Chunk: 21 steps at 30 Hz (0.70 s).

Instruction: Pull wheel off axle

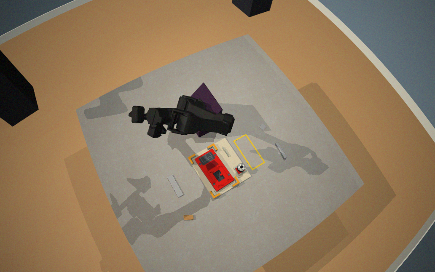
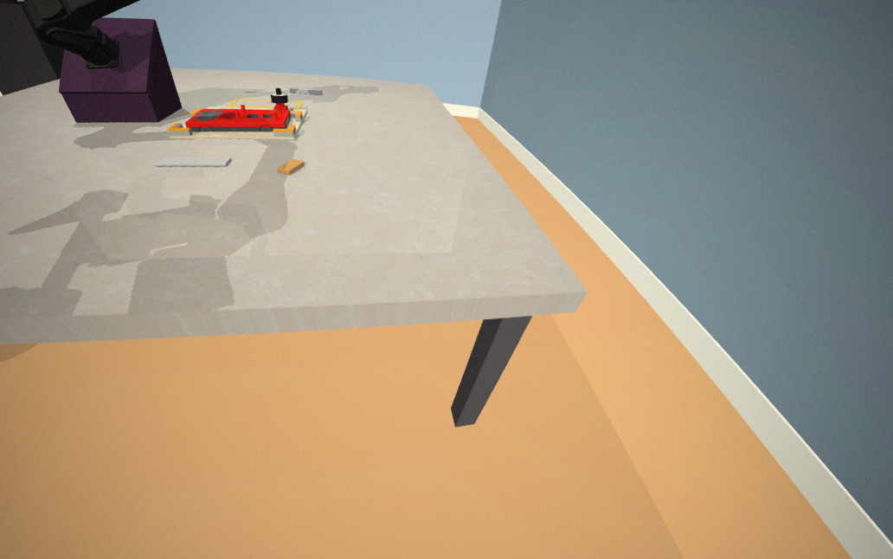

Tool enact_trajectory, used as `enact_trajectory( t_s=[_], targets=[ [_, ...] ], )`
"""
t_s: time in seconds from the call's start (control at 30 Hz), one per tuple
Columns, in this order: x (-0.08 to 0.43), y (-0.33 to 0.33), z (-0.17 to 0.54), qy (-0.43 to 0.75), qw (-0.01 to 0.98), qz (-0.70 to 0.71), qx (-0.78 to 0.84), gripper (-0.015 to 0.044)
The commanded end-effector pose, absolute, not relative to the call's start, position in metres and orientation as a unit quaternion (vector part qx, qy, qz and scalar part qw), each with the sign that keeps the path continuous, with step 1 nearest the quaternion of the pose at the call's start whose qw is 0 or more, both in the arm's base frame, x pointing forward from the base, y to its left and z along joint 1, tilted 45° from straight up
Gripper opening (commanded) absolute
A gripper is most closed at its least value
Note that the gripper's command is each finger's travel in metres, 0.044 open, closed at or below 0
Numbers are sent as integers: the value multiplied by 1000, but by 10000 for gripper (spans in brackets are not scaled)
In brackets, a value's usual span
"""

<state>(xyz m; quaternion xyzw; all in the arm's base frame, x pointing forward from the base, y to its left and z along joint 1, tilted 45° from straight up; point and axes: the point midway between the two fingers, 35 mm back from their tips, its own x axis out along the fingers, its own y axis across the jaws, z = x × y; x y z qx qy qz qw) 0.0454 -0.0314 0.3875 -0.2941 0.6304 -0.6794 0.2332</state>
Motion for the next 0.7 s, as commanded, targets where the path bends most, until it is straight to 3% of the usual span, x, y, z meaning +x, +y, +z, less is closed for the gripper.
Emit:
enact_trajectory(
  t_s=[0.0, 0.1, 0.67],
  targets=[
    [44, -31, 388, 629, 236, -680, -294, 374],
    [31, -33, 391, 604, 279, -690, -284, 300],
    [-30, -97, 386, 507, 533, -646, -207, 300]
  ],
)
